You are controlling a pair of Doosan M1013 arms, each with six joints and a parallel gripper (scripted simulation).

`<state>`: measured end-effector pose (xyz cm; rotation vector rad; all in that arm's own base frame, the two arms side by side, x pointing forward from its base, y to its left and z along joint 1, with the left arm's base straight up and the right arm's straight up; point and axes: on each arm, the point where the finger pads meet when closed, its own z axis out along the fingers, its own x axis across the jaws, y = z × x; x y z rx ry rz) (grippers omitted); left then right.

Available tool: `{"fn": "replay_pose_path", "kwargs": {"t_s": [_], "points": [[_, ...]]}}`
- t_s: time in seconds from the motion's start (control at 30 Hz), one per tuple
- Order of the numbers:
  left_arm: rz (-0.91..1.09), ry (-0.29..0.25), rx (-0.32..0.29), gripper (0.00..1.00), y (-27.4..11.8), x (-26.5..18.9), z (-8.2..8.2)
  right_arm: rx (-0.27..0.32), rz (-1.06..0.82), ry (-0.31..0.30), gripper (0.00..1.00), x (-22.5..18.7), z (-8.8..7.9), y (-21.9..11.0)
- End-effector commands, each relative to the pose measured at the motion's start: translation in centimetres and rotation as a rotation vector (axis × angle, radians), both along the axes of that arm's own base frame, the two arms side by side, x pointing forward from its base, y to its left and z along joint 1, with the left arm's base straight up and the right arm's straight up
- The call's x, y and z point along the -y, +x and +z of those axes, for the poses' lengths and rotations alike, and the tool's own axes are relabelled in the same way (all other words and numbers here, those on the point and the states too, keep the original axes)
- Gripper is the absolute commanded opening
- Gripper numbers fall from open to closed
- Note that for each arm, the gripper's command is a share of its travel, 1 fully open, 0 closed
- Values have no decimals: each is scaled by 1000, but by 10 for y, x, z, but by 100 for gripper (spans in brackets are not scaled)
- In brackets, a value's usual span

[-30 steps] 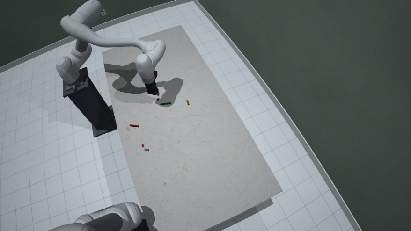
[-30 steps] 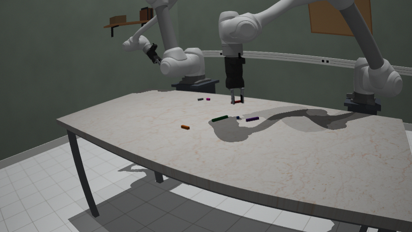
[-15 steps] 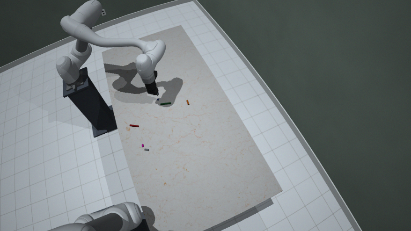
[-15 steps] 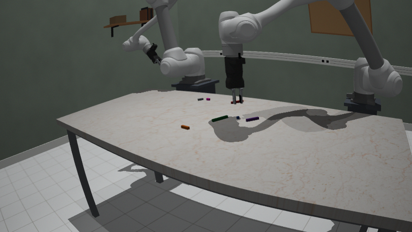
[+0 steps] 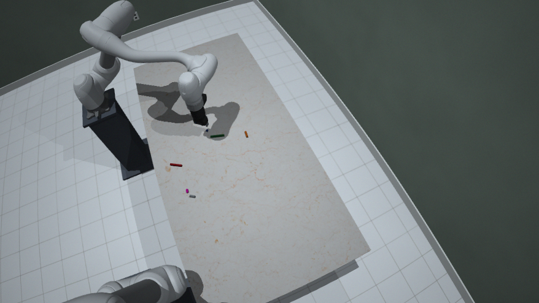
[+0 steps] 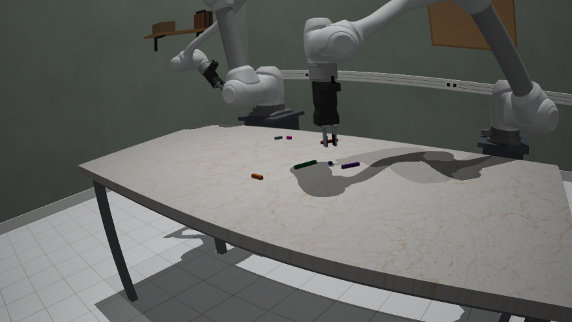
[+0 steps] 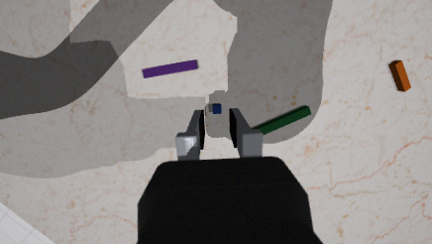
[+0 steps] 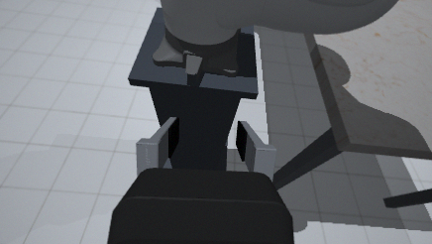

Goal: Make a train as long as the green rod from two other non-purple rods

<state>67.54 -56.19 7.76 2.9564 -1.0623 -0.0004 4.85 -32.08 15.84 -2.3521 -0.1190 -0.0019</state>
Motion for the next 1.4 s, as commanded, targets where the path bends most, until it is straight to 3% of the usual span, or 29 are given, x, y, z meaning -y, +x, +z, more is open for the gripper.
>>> {"fn": "replay_pose_path", "kwargs": {"t_s": [0.0, 0.7, 1.37], "points": [[0, -1, 2, 54, 0, 0, -1, 0, 0, -1, 100, 0, 0, 0], [0, -1, 2, 54, 1, 1, -29, 0, 0, -1, 100, 0, 0, 0], [0, -1, 2, 54, 1, 2, -41, 0, 0, -1, 100, 0, 0, 0]]}}
